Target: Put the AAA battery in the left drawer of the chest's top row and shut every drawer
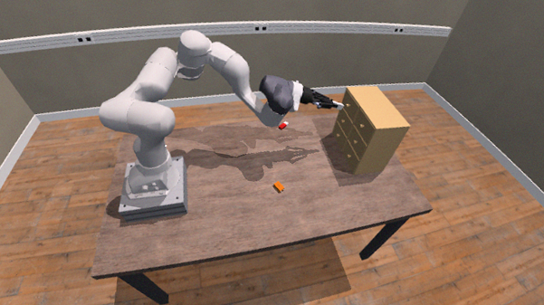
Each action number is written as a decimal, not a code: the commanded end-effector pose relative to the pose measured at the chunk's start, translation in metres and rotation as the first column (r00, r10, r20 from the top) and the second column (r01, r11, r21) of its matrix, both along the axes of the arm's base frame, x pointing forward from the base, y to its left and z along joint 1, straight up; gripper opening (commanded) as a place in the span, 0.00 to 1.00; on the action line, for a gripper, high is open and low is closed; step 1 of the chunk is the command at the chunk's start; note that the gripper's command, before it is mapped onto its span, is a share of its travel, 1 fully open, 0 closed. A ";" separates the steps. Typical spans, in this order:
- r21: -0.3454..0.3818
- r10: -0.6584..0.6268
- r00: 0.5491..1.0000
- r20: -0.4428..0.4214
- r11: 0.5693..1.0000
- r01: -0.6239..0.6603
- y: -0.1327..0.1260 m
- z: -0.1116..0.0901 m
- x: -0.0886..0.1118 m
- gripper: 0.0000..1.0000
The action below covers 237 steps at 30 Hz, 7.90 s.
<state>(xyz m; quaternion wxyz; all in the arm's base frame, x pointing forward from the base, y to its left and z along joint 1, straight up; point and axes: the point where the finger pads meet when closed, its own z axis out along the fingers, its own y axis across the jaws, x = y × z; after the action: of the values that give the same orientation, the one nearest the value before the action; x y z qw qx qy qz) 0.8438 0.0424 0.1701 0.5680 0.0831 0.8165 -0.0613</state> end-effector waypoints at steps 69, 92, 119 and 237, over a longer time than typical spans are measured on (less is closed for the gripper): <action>0.105 0.035 0.873 -0.487 0.994 0.019 0.028 0.066 -0.118 0.10; 0.228 0.063 0.670 -0.740 0.960 0.162 0.037 0.112 -0.164 0.10; 0.193 0.133 0.374 -0.918 0.973 0.126 0.039 0.123 -0.175 0.10; 0.196 0.132 0.378 -0.916 0.971 0.136 0.040 0.124 -0.175 1.00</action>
<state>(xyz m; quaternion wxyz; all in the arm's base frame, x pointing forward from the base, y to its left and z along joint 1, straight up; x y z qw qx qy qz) 0.6689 0.0819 0.2938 0.0013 0.1031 0.9947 0.0006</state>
